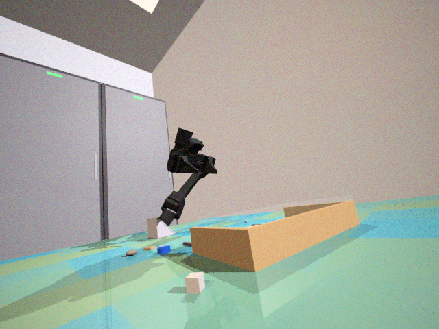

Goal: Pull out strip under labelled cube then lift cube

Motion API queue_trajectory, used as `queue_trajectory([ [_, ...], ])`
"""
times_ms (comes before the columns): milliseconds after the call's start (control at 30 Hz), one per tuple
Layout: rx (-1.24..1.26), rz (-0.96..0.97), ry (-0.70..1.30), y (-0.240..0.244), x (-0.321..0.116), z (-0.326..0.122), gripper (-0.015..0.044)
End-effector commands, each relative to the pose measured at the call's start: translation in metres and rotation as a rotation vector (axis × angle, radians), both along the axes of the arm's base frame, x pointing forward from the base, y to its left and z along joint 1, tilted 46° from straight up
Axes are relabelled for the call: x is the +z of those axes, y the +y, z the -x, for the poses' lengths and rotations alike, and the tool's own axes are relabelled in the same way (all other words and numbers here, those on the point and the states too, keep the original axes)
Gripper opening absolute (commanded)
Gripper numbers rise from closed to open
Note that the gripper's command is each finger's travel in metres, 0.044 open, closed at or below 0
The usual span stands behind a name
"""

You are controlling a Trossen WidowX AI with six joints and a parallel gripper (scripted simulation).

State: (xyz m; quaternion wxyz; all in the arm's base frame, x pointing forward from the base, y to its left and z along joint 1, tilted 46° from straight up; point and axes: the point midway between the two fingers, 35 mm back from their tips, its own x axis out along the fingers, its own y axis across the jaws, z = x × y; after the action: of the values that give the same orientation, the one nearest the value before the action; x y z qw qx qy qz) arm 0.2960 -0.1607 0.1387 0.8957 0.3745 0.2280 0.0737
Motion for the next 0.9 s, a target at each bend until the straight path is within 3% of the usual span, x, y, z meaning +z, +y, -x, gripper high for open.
queue_trajectory([
  [0,0.004,-0.008,-0.001,0.001,0.001,-0.001,0.0400],
  [200,0.004,-0.008,-0.001,0.001,0.001,-0.001,0.0400],
  [700,0.266,-0.100,0.491,-0.007,-0.073,-0.062,0.0006],
  [867,0.428,-0.127,0.672,0.007,-0.102,-0.070,0.0000],
])
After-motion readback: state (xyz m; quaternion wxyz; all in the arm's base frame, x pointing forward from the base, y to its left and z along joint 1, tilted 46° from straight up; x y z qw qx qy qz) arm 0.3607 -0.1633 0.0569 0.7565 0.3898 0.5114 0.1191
